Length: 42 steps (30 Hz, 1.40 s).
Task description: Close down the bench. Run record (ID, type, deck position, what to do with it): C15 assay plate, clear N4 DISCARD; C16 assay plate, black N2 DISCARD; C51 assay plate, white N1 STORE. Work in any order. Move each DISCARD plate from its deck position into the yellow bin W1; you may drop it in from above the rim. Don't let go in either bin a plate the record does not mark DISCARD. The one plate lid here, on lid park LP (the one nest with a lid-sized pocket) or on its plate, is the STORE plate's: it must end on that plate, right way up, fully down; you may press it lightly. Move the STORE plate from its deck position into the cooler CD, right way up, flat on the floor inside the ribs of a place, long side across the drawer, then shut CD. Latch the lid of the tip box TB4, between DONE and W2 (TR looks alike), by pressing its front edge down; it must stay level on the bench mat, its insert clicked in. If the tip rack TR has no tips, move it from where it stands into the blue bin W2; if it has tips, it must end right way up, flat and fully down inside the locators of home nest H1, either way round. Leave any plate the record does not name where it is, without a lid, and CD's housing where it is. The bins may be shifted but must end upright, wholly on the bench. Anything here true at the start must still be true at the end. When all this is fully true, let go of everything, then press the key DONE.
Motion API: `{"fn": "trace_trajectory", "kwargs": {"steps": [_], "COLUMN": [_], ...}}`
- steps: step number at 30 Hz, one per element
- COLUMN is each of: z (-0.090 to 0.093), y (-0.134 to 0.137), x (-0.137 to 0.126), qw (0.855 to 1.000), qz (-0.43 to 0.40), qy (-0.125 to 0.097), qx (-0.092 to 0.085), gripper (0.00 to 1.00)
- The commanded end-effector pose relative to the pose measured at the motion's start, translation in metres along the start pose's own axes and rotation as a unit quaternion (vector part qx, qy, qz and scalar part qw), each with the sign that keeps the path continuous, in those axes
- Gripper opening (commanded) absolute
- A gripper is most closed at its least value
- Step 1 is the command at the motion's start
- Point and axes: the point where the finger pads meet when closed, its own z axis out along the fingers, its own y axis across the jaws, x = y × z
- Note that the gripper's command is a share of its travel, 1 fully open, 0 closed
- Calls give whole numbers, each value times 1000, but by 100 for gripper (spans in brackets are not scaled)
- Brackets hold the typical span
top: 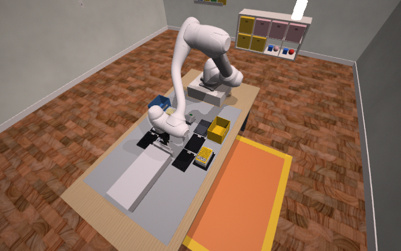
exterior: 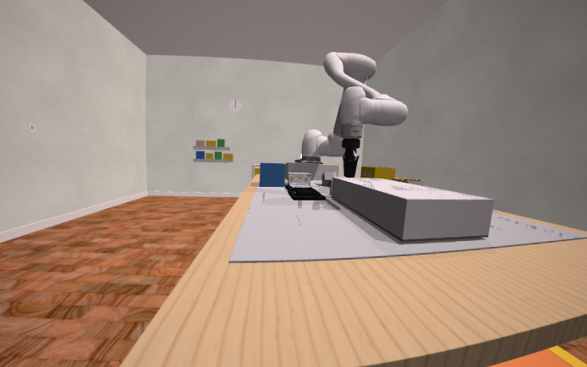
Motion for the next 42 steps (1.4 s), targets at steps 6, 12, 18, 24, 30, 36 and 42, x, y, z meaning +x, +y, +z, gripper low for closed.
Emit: {"fn": "trace_trajectory", "kwargs": {"steps": [6, 12, 18, 24, 30, 36, 42], "z": [0, 0, 0, 0, 0, 0, 0], "y": [4, 12, 20, 24, 24, 24, 24], "x": [2, 3, 3, 3, 3, 3, 3], "qw": [1000, 1000, 1000, 1000, 1000, 1000, 1000], "qz": [-2, -2, -2, -2, -2, -2, -2], "qy": [-1, -1, -1, -1, -1, -1, -1], "qx": [1, 1, 1, 1, 1, 1, 1], "gripper": [0, 0, 0, 0, 0, 0, 0]}}
